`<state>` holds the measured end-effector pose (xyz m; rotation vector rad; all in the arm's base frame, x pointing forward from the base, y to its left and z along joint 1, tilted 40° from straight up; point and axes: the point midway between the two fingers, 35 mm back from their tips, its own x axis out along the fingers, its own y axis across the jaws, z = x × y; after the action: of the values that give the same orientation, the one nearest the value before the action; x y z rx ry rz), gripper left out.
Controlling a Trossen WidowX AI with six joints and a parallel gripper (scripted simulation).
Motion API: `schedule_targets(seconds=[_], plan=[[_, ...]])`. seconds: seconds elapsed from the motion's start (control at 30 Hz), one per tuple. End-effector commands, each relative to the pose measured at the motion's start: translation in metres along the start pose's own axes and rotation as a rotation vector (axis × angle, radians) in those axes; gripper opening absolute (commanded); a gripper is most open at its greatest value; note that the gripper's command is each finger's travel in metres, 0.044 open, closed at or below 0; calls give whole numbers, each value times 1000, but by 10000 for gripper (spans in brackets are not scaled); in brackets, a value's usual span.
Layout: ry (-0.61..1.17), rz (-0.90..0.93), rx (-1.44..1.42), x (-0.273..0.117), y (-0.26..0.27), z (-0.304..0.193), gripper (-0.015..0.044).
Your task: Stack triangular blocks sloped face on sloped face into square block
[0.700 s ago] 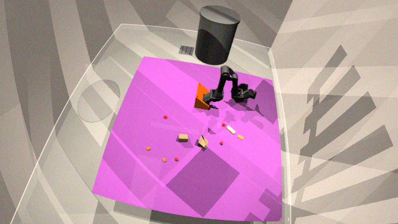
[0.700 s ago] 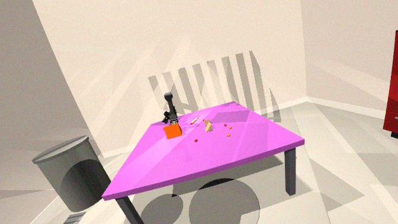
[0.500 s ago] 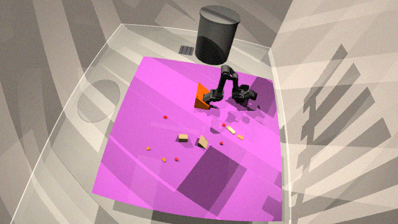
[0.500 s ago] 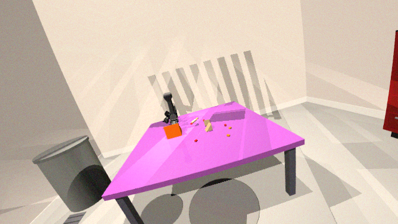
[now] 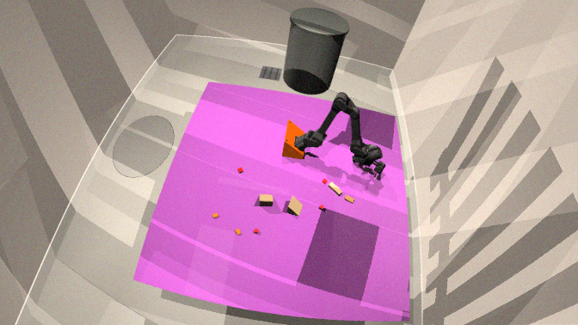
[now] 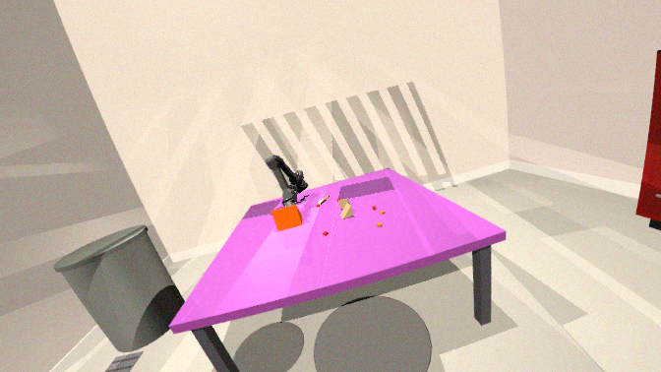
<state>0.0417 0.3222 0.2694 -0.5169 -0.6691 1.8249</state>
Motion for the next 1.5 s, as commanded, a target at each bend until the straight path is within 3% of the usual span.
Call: schedule_targets(seconds=[0.0,0.27,0.73,1.03,1.47], plan=[[146,-88,54,-10,-40,-36,440],[425,-209,199,-56,-105,-105,440],[850,-405,648,-199,-149,-240,440],[1089,-502,1048,-336,-113,-312,440],[1175,-549,1762,-494,9,-336,440]])
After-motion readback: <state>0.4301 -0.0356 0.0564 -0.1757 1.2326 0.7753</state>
